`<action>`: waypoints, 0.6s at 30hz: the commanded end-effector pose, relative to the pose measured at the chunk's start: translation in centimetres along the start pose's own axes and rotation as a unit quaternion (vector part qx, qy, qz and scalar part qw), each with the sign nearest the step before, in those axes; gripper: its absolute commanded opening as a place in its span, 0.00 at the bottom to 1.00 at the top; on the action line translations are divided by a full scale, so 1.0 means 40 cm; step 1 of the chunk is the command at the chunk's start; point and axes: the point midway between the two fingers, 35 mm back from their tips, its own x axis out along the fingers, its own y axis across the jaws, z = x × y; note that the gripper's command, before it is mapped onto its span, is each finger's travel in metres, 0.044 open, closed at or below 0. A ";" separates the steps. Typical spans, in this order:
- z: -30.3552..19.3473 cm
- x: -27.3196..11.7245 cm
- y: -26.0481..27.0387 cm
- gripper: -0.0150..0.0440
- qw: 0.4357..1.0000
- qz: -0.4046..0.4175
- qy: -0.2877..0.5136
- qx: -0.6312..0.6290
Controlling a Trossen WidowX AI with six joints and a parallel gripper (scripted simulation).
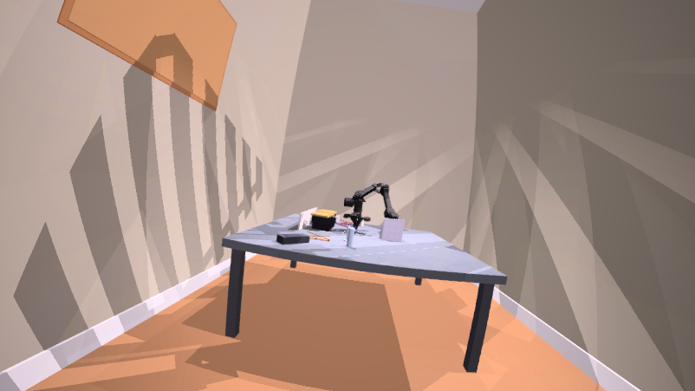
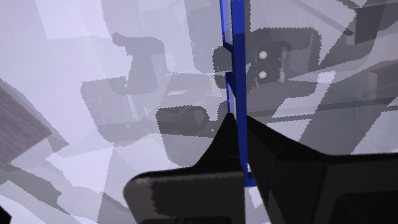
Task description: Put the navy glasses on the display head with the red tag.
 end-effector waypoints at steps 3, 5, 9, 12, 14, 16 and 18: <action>0.011 -0.070 -0.009 0.25 1.000 -0.003 -0.007 0.001; 0.013 -0.098 -0.010 0.25 1.000 -0.003 -0.007 0.001; 0.015 -0.151 -0.011 0.25 1.000 -0.003 -0.007 0.001; 0.015 -0.190 -0.011 0.25 1.000 -0.004 -0.005 0.001; 0.014 -0.217 -0.011 0.25 1.000 -0.004 -0.004 0.001; 0.013 -0.234 -0.011 0.25 1.000 -0.005 -0.003 0.001; 0.012 -0.236 -0.011 0.25 1.000 -0.005 -0.003 0.001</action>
